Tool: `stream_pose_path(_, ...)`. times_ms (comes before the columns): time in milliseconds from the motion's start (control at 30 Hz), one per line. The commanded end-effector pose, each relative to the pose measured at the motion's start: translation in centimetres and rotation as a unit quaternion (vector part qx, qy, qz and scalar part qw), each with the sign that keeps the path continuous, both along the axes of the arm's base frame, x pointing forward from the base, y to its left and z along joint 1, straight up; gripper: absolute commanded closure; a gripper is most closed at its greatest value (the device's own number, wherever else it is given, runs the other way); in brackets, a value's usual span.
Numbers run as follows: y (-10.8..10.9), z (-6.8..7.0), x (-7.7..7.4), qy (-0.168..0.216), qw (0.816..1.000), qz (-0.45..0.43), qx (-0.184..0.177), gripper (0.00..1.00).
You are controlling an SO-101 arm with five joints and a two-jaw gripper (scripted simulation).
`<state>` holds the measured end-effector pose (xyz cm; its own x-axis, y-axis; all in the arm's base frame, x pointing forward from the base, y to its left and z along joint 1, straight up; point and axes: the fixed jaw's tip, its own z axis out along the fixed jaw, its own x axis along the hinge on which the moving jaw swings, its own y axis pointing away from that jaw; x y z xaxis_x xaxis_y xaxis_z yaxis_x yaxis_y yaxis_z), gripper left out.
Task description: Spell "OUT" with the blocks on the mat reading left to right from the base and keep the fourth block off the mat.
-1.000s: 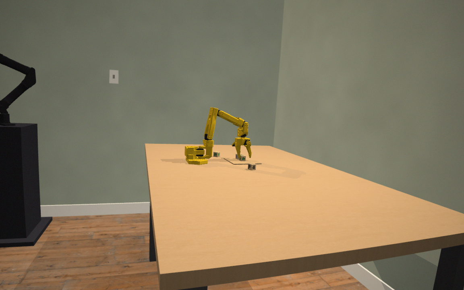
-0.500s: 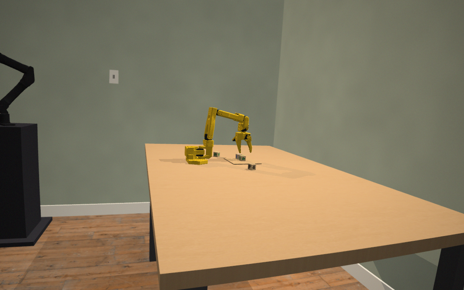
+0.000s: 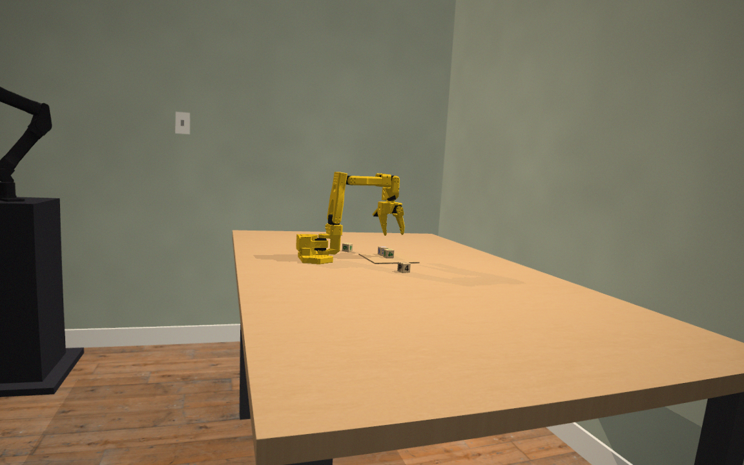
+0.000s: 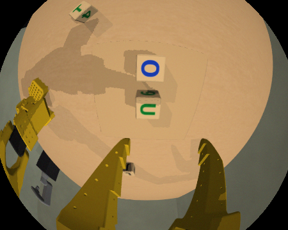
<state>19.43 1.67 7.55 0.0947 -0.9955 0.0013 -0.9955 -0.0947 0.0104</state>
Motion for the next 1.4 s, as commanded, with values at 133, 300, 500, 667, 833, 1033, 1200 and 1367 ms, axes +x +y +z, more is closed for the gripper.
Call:
stream_pose_path(133, 0.0, 1.4, 0.6, -0.039, 0.999, -0.001, 0.004, 0.67)
stream_pose_path(300, 0.0, 1.4, 0.6, -0.039, 0.999, -0.001, 0.004, 0.67)
stream_pose_path(500, 0.0, 1.4, 0.6, -0.039, 0.999, -0.001, 0.004, 0.67)
stream_pose_path(667, 0.0, 1.6, 0.6, -0.044, 0.999, -0.001, 0.004, 0.67)
stream_pose_path(833, 0.0, 2.8, 0.7, -0.080, 0.997, -0.001, 0.008, 0.67)
stream_pose_path(1033, 0.0, 5.7, 0.8, -0.163, 0.987, -0.001, 0.015, 0.68)
stream_pose_path(1200, 0.0, 7.3, 0.6, -0.208, 0.978, -0.001, 0.019, 0.68)
stream_pose_path(1367, -0.1, 9.2, 0.1, -0.263, 0.964, -0.001, 0.023, 0.68)
